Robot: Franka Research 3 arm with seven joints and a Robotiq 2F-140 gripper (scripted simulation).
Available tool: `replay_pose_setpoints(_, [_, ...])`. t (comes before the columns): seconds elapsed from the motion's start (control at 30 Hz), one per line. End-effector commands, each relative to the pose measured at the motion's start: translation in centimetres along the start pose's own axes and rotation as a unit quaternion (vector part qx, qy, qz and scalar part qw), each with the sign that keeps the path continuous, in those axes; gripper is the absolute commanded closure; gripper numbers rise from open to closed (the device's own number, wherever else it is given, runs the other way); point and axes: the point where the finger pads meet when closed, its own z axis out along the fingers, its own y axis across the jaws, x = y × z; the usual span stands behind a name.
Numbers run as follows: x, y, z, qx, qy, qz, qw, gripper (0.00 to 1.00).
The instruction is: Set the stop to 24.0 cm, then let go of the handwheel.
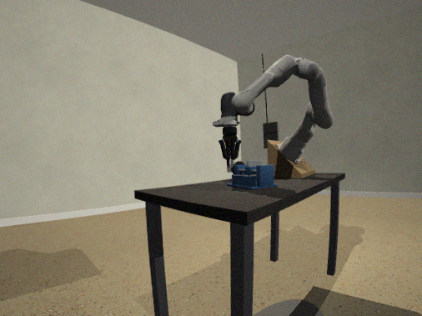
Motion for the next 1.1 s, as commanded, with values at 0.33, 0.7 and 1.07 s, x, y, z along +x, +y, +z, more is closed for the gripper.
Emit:
replay_pose_setpoints(0.33, [0.1,0.7,2.5,0.0,0.001,0.001,1.0,0.96])
replay_pose_setpoints(0.7, [0.1,1.7,3.3,0.0,0.001,0.001,1.0,0.96])
replay_pose_setpoints(1.07, [0.1,2.8,3.6,0.0,0.001,0.001,1.0,0.96])
